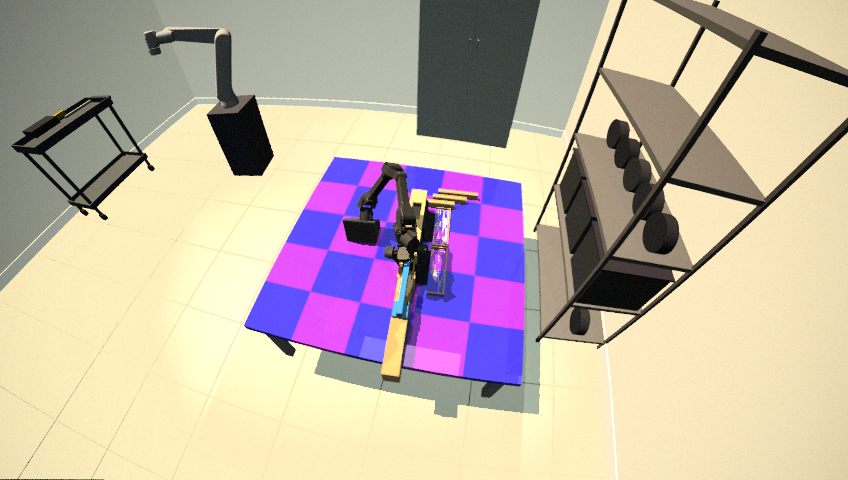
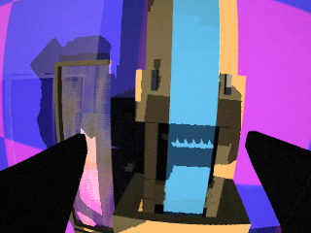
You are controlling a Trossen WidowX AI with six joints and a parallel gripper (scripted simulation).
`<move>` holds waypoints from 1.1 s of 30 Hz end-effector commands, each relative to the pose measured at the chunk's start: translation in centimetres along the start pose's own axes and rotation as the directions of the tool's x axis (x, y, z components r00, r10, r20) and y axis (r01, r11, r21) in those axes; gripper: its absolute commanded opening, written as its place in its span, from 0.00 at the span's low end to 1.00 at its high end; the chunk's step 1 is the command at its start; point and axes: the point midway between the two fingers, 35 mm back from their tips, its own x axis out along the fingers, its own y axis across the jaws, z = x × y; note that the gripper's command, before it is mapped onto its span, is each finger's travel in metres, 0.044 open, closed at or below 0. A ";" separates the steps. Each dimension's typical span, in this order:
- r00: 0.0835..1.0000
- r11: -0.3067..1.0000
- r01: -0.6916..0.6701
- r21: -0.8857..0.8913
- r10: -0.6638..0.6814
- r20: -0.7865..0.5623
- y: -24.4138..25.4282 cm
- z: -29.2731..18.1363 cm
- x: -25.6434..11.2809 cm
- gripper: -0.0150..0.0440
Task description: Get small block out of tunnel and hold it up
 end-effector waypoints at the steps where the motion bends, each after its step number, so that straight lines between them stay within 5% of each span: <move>1: 1.000 1.000 0.014 0.013 -0.014 -0.012 -0.6 -0.3 1.3 1.00; 18: 1.000 1.000 0.013 0.013 -0.013 -0.013 -1.0 -0.8 3.2 1.00; 33: 1.000 1.000 0.010 0.001 -0.010 0.000 -0.7 -0.5 2.6 0.37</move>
